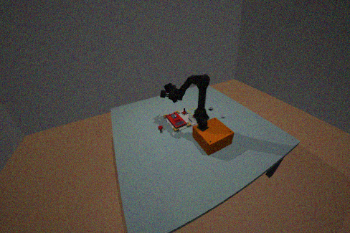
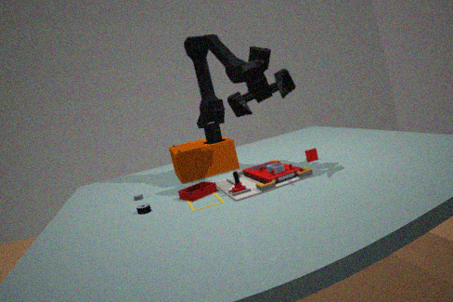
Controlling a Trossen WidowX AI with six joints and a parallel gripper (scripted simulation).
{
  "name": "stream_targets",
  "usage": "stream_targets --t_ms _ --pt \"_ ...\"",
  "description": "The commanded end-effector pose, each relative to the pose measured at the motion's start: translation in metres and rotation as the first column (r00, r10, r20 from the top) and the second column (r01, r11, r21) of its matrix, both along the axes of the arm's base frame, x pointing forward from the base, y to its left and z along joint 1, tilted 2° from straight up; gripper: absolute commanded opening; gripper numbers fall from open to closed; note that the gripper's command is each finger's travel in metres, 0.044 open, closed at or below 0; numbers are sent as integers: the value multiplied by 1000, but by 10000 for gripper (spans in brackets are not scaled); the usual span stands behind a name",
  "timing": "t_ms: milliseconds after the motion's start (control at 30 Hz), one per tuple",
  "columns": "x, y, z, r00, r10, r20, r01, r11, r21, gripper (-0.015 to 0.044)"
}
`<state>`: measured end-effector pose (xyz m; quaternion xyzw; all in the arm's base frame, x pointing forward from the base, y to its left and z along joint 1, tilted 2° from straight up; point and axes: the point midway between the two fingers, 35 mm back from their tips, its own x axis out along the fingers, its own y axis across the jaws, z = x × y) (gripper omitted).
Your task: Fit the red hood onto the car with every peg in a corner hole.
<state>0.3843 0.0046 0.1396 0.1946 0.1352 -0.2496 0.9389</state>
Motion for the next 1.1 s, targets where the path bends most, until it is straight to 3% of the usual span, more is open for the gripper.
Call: stream_targets --t_ms 0,233,533,1067 --pt "-17 -35 -30 990 -122 -74 122 993 2 440" --pt "-64 -94 -79 917 -345 -200 349 937 -15 440" --pt "-147 -151 -128 726 -598 -340 611 787 -80 440" --pt "-154 -156 -137 708 -614 -347 628 773 -86 440"
